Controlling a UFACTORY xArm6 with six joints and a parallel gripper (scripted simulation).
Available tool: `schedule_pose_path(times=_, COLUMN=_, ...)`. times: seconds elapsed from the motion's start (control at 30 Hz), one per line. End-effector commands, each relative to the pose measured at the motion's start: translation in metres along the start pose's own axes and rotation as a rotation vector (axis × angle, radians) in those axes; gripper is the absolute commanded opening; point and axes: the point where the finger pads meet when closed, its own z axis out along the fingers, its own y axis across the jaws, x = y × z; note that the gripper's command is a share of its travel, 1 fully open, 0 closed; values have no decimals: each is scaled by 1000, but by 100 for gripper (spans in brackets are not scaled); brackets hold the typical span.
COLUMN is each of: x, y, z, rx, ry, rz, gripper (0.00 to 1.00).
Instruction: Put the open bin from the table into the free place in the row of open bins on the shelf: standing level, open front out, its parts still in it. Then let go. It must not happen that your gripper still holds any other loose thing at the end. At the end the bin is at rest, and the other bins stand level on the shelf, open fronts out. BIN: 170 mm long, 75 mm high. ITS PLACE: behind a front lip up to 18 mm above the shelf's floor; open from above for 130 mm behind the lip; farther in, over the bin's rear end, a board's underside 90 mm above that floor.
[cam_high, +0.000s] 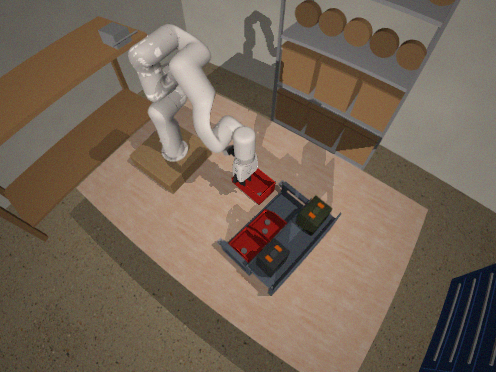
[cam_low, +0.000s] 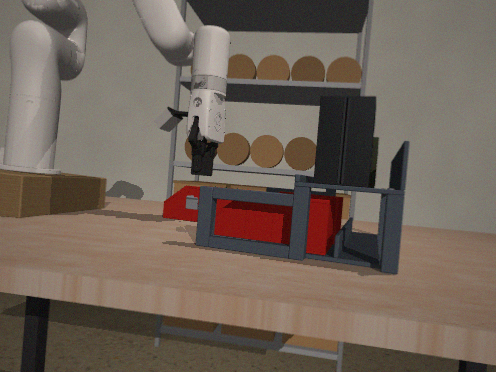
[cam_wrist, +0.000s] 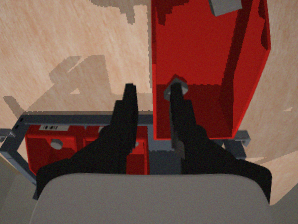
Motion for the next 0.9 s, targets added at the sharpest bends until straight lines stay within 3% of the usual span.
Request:
schedule_pose_path(times=0.0, x=-1, y=0, z=-34, rx=-1, ry=-4, rz=0, gripper=28)
schedule_pose_path(times=0.87, x=-1, y=0, z=-33, rx=-1, ry=-4, rz=0, gripper=33)
